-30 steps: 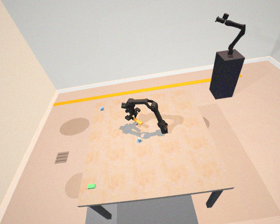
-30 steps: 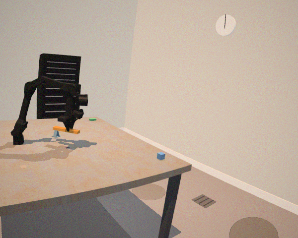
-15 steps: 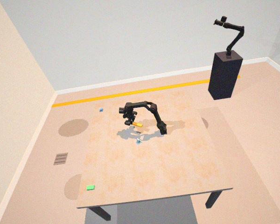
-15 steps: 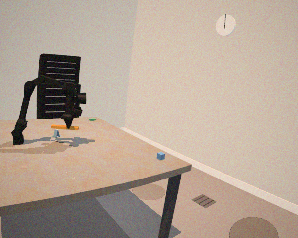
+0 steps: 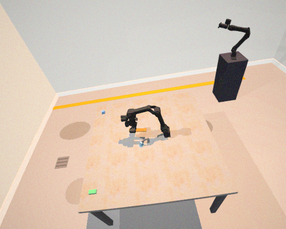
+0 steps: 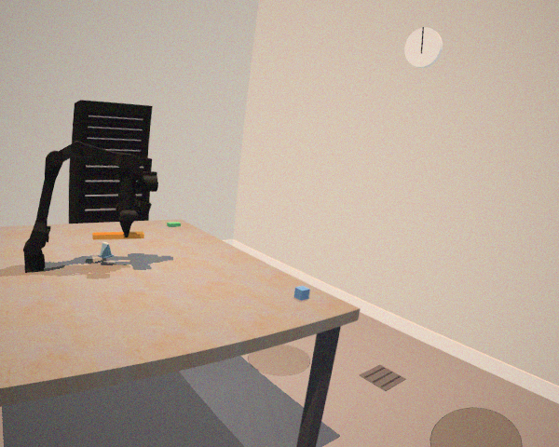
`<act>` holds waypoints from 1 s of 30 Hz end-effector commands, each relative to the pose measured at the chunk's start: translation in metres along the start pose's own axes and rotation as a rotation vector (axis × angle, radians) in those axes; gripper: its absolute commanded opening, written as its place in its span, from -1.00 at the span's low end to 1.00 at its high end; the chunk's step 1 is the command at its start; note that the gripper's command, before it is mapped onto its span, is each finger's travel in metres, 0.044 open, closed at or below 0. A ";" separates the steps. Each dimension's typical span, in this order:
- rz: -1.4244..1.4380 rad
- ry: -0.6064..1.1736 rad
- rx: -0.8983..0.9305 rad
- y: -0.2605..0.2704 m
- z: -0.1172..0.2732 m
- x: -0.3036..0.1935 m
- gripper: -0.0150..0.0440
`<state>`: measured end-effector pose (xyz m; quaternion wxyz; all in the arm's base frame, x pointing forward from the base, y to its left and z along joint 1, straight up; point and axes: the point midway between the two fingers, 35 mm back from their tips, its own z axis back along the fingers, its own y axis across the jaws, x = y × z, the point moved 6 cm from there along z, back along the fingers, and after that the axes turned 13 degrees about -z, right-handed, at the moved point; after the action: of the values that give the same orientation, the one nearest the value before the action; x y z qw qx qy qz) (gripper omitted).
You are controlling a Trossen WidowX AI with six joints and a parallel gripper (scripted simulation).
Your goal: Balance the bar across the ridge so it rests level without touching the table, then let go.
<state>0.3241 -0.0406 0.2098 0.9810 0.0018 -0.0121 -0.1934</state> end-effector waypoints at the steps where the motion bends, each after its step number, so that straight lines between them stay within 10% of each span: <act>1: 0.087 -0.004 0.000 0.013 0.001 -0.005 -0.49; 30: 0.677 -0.002 0.009 0.107 0.001 -0.063 -0.49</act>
<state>0.3089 0.0737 0.2106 0.9926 0.0022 -0.0123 0.1211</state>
